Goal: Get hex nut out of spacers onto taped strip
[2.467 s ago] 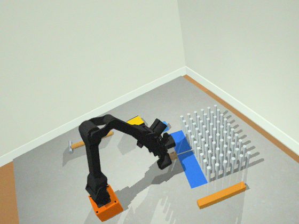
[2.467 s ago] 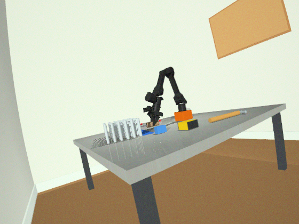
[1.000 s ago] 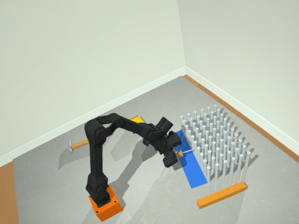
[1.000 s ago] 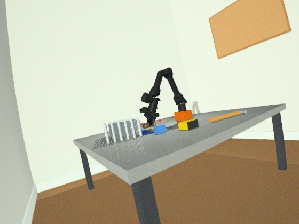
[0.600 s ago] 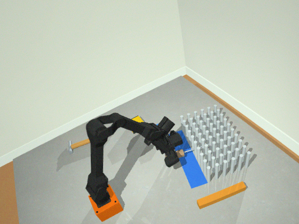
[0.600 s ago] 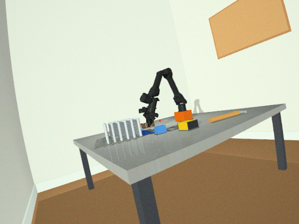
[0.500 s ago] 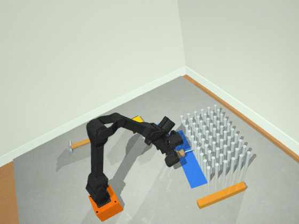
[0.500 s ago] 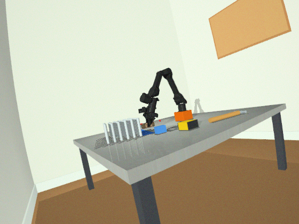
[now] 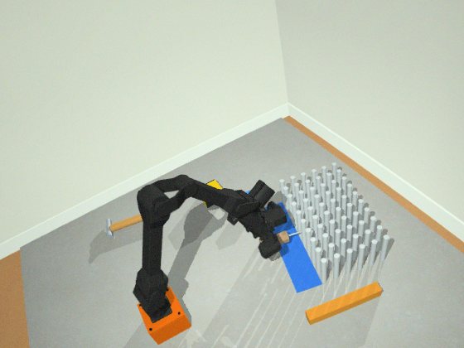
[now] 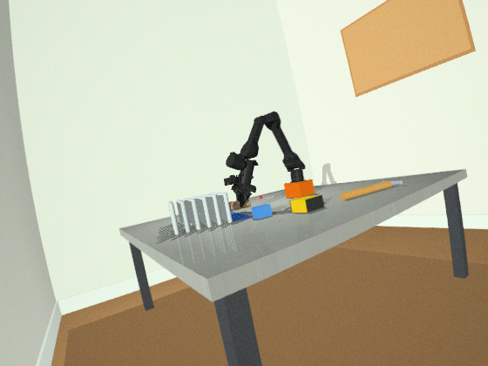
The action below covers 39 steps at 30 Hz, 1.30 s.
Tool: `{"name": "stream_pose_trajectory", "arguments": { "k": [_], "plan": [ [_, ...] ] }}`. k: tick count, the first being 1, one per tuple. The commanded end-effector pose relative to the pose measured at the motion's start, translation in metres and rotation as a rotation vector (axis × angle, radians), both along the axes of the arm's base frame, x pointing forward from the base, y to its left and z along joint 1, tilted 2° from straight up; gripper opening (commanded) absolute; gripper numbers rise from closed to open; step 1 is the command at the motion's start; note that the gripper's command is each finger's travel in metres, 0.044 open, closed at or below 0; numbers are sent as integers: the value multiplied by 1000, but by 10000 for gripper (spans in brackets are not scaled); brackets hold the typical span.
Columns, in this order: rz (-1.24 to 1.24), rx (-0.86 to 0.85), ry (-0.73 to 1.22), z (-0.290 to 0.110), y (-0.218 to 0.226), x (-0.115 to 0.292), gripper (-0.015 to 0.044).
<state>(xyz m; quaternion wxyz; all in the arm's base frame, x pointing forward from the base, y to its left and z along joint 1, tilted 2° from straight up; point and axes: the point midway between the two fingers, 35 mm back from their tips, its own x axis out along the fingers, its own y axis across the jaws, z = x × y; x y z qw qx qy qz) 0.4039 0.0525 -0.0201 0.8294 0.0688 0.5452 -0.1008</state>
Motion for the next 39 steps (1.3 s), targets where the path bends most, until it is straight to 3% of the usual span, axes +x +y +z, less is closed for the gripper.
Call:
{"name": "stream_pose_trajectory", "arguments": {
  "k": [1,39],
  "plan": [
    [5,3,-5,2,0,5,0],
    [5,4,-6,-18,-1,8,0]
  ]
}}
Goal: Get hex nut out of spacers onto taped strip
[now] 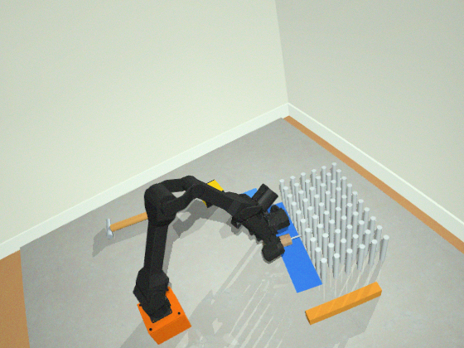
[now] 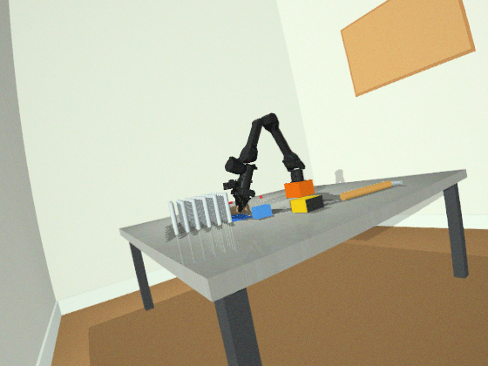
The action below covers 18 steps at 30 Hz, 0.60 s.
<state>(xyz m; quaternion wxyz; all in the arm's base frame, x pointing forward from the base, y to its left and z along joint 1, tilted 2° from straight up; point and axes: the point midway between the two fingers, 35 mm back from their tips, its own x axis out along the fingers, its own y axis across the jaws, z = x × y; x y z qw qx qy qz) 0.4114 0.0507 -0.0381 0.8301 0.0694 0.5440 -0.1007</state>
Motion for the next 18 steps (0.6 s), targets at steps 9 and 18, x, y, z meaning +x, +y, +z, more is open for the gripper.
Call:
{"name": "stream_pose_trajectory", "arguments": {
  "k": [9,18],
  "plan": [
    [5,3,-2,0,2,-4,0],
    [4,3,-1,-1,2,-9,0]
  ]
}}
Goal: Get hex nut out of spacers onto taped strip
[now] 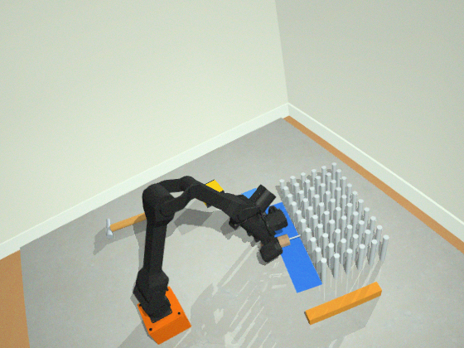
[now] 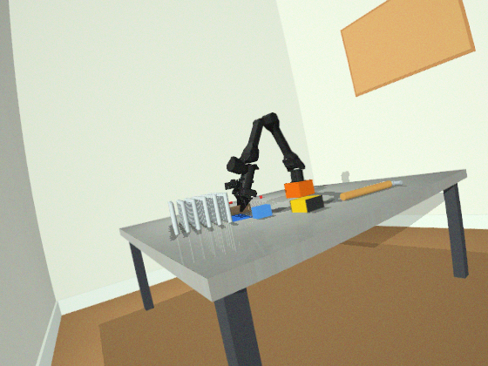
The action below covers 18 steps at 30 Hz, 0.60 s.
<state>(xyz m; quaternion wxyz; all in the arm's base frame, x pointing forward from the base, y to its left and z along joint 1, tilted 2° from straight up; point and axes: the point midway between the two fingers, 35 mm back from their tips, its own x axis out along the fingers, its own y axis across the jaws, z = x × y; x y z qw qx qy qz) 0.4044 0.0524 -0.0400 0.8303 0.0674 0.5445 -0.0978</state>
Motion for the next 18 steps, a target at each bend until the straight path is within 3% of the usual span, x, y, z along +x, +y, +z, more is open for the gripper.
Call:
{"name": "stream_pose_trajectory", "arguments": {
  "k": [1,18],
  "plan": [
    [-3,3,-2,1,1,-3,0],
    [-5,3,0,1,2,-13,0]
  ]
}}
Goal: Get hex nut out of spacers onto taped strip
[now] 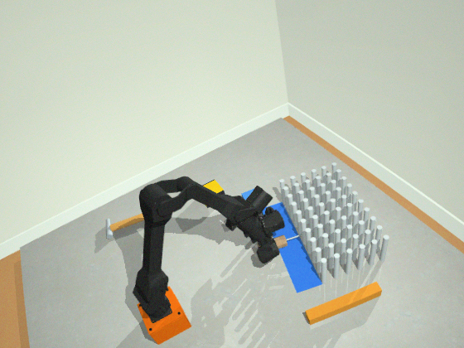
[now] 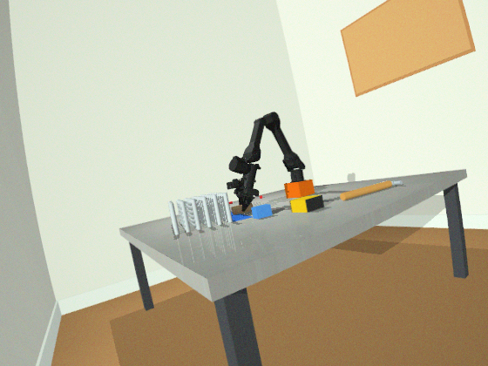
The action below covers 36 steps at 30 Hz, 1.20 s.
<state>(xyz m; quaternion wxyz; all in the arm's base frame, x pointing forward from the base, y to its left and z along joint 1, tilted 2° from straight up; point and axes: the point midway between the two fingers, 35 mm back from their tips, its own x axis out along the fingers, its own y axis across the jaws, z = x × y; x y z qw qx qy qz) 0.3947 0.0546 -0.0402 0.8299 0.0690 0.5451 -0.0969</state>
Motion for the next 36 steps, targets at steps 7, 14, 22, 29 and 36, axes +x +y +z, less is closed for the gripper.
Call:
{"name": "stream_pose_trajectory", "arguments": {
  "k": [7,14,22,29,36],
  "plan": [
    [-5,-1,0,1,1,-7,0],
    [-5,-1,1,1,2,-11,0],
    [-5,-1,1,1,3,-16,0],
    [-5,-1,2,0,4,-20,0],
    [-5,-1,3,0,5,-24,0]
  ]
}}
